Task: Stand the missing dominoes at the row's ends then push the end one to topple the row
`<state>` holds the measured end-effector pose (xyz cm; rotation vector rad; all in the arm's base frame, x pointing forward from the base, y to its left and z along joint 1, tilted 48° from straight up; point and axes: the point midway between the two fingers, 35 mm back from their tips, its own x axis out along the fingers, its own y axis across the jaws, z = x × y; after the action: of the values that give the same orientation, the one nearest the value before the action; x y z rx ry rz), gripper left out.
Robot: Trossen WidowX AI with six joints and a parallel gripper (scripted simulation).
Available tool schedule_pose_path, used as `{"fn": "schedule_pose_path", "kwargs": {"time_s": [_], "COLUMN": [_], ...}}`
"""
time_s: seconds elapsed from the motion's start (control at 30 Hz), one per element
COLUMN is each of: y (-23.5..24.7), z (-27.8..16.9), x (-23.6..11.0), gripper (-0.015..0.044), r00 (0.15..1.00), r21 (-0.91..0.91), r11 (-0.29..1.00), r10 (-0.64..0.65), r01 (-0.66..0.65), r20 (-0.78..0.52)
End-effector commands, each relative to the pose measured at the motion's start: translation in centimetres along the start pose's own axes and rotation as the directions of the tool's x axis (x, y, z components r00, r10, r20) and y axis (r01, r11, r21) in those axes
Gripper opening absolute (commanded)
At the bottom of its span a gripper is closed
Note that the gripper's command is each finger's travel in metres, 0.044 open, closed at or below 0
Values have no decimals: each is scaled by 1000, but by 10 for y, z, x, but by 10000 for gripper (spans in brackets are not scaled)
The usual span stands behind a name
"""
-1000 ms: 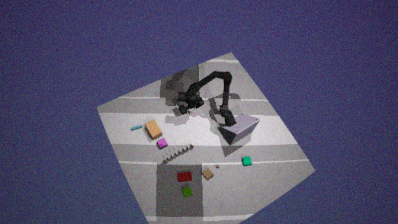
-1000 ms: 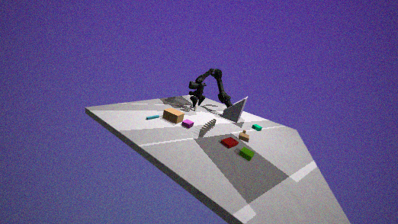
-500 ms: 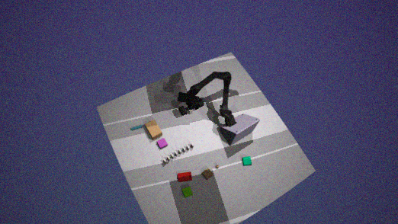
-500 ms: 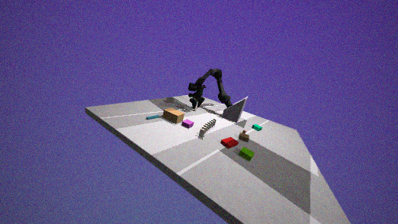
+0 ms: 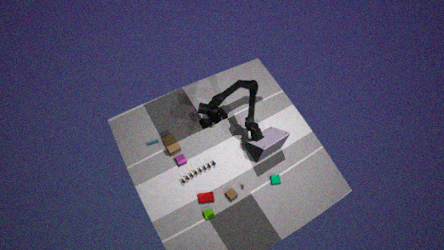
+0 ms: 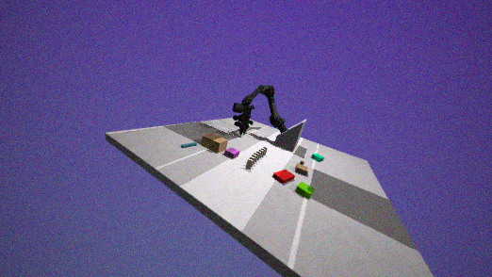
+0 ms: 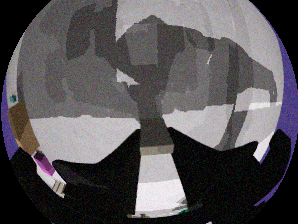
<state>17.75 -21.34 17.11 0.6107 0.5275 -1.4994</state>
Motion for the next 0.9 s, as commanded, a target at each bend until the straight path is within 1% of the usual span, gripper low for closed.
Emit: {"fn": "schedule_pose_path", "kwargs": {"time_s": [0.0,0.1,0.17,0.33,0.5,0.57,0.7,0.77,0.87], "y": [0,0,3,11,2,-1,-1,8,42], "z": [-1,-1,-2,-7,-2,-1,-1,-9,-46], "x": [0,0,-7,-67,-126,-134,-134,-134,-135], "gripper": [107,107,107,107,107,107,107,107,107], "r00": [1000,1000,1000,999,1000,1000,1000,999,998], "r21": [-5,-5,-4,-11,-28,-31,-31,-95,-359], "r11": [1000,1000,1000,1000,999,999,999,995,931], "r10": [3,3,4,10,26,30,30,35,54], "r01": [-3,-3,-4,-10,-26,-30,-30,-36,-63], "r20": [-3,-3,-10,-35,-13,-7,-7,-13,-35]}}
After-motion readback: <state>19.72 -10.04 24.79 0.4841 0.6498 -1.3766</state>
